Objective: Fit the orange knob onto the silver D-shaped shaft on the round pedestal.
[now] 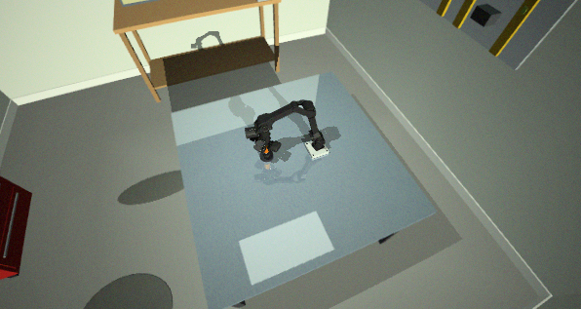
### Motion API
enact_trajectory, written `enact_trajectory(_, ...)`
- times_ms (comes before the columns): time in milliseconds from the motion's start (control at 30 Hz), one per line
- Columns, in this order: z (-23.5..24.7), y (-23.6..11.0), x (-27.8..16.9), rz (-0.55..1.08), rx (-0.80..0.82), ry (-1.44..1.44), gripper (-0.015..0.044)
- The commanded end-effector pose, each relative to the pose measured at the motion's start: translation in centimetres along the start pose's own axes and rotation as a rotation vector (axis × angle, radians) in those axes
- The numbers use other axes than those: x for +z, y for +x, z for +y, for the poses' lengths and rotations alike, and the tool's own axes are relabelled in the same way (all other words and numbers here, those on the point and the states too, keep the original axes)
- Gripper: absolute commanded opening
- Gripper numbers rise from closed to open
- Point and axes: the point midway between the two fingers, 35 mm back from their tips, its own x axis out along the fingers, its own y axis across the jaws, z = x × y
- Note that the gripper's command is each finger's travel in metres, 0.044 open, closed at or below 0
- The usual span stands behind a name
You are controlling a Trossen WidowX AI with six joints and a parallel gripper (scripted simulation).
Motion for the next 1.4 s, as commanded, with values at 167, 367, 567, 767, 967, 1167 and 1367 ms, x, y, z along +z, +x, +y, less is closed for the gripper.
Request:
enact_trajectory(167, -0.06, 0.71, -0.02, 0.002, 0.001, 0.001, 0.0000)
enact_trajectory(367, -0.12, 0.85, -0.01, 0.002, 0.001, 0.001, 0.0000)
enact_trajectory(567, -0.03, 0.97, -0.06, 0.002, 0.001, 0.001, 0.0000)
enact_trajectory(767, -0.02, 1.15, -0.07, 0.002, 0.001, 0.001, 0.0000)
enact_trajectory(967, -0.02, 1.21, -0.05, 0.002, 0.001, 0.002, 0.0000)
enact_trajectory(1167, -0.03, 1.25, -0.02, 0.002, 0.001, 0.002, 0.0000)
enact_trajectory(1367, -0.03, 1.28, -0.02, 0.002, 0.001, 0.002, 0.0000)
